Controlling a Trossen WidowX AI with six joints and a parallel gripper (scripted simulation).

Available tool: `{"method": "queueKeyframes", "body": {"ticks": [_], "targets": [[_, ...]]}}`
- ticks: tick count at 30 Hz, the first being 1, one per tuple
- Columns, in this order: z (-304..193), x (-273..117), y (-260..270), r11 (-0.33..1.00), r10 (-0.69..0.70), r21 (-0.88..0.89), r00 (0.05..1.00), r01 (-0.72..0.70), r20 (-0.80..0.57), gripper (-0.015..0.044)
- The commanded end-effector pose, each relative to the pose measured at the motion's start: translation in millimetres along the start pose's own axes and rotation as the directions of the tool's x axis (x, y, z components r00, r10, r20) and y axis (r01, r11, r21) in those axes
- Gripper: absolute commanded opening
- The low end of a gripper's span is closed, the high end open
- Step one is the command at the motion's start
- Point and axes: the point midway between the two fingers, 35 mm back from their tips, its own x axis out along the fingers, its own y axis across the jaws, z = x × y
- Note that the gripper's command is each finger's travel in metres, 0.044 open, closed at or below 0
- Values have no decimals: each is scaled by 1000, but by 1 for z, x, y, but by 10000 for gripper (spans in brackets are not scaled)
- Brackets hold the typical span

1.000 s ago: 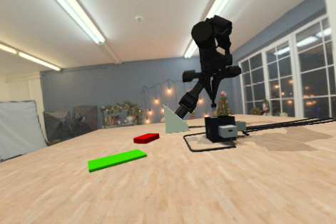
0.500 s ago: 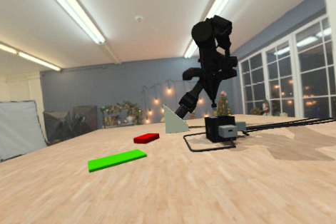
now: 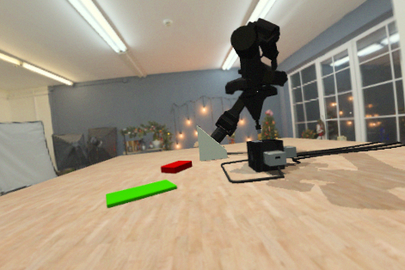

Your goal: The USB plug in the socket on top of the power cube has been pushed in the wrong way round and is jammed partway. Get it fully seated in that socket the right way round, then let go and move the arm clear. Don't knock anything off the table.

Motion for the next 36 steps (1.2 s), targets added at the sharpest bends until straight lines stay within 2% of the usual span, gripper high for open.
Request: {"method": "queueKeyframes", "body": {"ticks": [1,13,26,31,36], "targets": [[0,0,0,995,0,-102,1000,0,0,0],[0,0,0,915,0,-404,1000,0,0,0],[0,0,0,727,0,-686,1000,0,0,0],[0,0,0,645,0,-764,1000,0,0,0],[0,0,0,642,0,-767,1000,0,0,0]]}}
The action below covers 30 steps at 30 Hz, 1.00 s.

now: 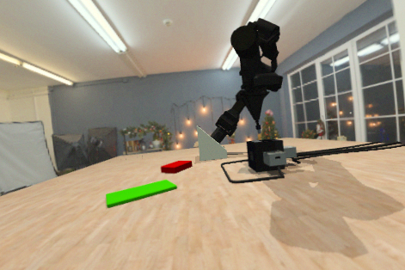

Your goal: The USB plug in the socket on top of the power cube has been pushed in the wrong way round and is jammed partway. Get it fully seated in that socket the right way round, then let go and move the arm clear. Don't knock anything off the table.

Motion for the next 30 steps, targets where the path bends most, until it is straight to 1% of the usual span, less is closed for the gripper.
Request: {"method": "queueKeyframes", "body": {"ticks": [1,30], "targets": [[0,0,0,1000,0,-19,1000,0,-1,0],[-1,3,0,1000,0,-4,1000,0,-10,0]]}}
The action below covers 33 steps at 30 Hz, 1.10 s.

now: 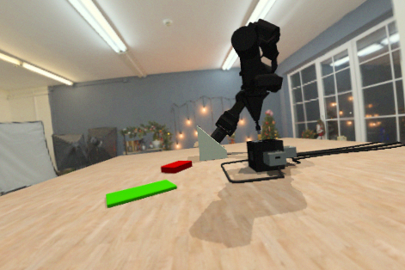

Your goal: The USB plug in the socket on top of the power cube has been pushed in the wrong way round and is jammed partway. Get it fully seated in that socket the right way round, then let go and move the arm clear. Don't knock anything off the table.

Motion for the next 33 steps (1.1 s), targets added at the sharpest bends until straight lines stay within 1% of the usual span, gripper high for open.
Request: {"method": "queueKeyframes", "body": {"ticks": [1,33], "targets": [[-1,1,1,1000,1,6,1000,-1,-5,0],[-2,5,1,1000,1,17,1000,-1,-19,0]]}}
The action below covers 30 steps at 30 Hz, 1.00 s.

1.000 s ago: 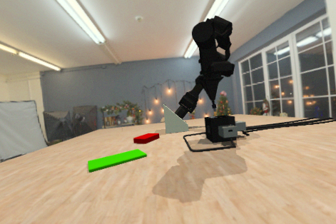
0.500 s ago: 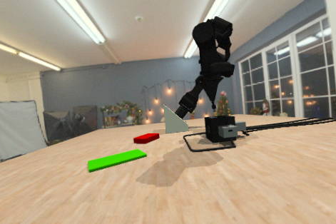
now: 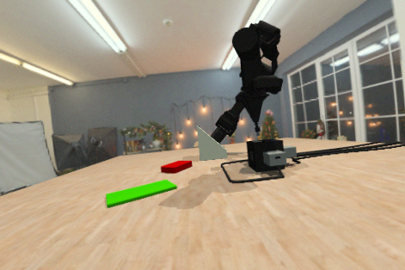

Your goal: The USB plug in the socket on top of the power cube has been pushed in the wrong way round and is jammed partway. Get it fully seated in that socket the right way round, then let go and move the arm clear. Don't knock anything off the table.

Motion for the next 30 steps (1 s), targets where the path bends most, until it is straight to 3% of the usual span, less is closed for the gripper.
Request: {"method": "queueKeyframes", "body": {"ticks": [1,30], "targets": [[-1,1,1,1000,1,6,1000,-1,-5,0],[-2,4,0,1000,2,16,1000,-1,-18,0]]}}
